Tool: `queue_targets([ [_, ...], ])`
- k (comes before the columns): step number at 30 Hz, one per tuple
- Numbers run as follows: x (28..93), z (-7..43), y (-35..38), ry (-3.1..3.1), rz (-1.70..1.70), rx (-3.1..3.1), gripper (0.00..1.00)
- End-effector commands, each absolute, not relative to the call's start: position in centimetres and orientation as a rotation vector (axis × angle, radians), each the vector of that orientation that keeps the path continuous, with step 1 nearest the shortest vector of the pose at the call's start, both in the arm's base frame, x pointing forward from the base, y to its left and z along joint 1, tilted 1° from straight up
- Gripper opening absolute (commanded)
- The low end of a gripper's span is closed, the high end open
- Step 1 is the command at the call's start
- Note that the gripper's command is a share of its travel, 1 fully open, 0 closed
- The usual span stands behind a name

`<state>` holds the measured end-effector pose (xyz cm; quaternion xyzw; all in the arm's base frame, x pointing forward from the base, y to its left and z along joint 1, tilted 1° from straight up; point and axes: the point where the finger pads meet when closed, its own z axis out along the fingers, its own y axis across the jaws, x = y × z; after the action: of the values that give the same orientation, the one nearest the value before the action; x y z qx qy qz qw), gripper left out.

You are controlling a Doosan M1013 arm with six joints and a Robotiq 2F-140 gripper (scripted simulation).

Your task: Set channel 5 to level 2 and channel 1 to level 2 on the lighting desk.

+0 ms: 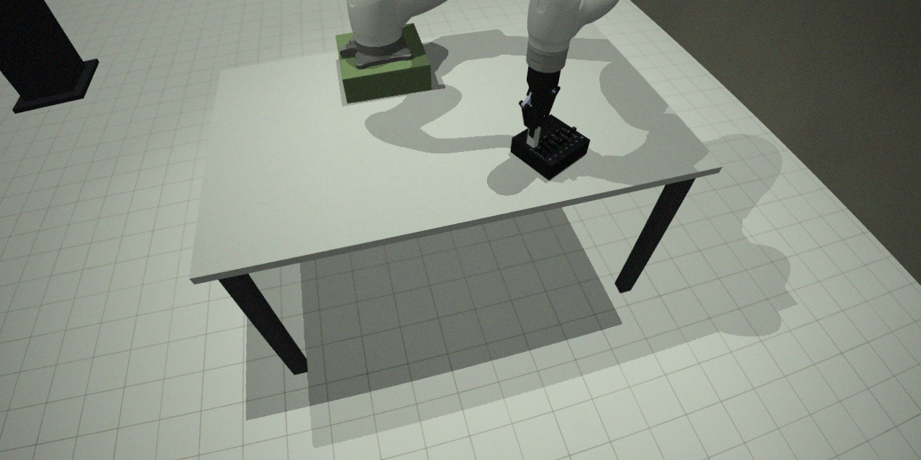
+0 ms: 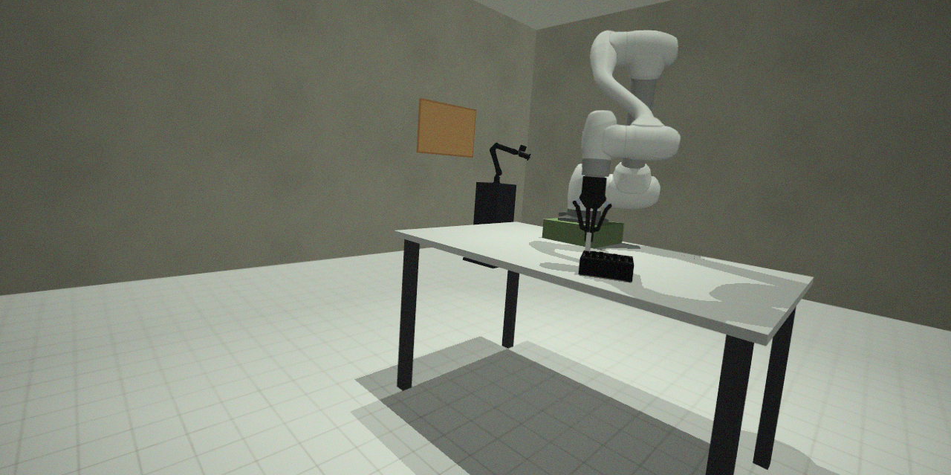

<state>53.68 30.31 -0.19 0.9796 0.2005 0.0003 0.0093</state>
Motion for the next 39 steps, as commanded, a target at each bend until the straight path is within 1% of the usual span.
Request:
queue_targets([
  [1,53.7,-0.2,30.3,0.626,0.001,3.060,0.10],
  [39,55.2,-0.2,31.0,0.626,0.001,3.060,0.10],
])
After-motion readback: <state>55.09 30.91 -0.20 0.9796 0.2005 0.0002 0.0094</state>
